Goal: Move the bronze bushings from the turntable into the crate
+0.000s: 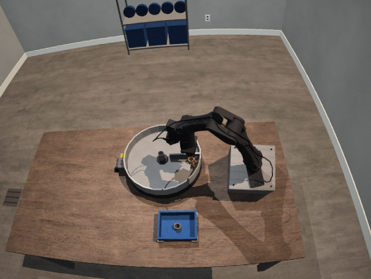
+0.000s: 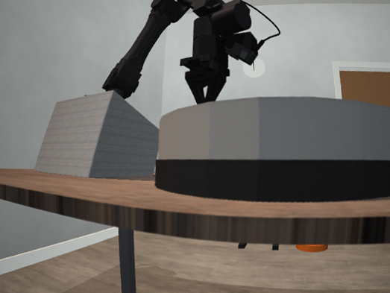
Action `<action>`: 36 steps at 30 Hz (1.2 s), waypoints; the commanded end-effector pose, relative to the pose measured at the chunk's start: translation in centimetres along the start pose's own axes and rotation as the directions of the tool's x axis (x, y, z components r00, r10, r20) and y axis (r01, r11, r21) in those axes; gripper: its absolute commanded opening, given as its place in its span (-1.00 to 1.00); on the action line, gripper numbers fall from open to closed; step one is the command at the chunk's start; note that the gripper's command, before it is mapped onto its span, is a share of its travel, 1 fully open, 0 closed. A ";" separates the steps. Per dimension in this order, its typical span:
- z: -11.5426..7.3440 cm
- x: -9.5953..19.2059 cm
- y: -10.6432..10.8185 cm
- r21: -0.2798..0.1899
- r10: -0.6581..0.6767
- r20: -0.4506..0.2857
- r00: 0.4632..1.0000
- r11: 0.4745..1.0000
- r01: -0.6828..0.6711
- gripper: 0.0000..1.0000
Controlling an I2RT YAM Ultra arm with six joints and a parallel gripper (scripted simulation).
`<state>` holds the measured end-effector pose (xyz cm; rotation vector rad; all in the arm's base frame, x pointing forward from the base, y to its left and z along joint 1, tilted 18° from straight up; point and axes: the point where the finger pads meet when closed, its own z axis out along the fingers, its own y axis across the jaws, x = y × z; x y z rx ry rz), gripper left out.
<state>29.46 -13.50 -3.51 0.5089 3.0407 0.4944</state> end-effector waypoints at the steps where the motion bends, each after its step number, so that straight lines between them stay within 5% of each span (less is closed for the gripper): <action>1: -1.3 -0.6 -0.4 0.010 -0.002 0.043 0.999 1.000 0.002 -0.74; 36: -1.4 -1.2 -0.6 0.011 -0.003 0.046 0.999 1.000 0.003 -0.74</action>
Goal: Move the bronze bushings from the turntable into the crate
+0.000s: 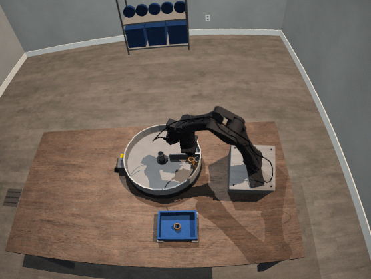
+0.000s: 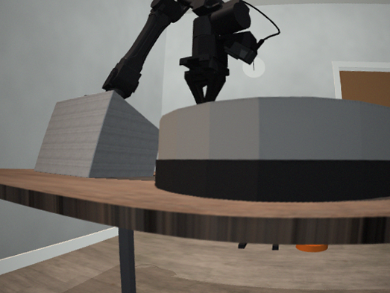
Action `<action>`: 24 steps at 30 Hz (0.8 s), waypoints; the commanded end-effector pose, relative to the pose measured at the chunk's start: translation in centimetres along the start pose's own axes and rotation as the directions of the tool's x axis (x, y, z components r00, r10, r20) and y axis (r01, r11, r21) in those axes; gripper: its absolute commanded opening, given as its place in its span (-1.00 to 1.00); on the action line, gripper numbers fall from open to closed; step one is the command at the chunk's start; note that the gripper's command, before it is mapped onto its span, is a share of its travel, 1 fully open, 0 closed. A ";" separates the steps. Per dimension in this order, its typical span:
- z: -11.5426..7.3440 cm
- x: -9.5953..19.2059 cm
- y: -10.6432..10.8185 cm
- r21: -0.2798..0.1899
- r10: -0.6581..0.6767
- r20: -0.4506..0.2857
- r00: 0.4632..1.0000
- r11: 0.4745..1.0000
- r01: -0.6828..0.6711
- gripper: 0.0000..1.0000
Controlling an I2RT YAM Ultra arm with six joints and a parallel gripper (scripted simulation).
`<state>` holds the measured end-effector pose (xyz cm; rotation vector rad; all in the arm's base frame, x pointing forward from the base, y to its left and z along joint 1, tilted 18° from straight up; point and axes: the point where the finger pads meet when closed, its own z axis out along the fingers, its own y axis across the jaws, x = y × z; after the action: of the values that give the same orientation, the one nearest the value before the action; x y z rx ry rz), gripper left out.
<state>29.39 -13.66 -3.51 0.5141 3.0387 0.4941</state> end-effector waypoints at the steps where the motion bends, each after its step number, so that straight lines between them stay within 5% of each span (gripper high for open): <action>1: -1.4 -1.2 -0.5 0.012 -0.006 0.044 0.999 1.000 0.006 -0.74; 24: -0.8 -1.0 -0.1 0.004 -0.001 0.021 1.000 1.000 0.001 -0.74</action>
<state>29.39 -13.66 -3.51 0.5141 3.0388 0.4942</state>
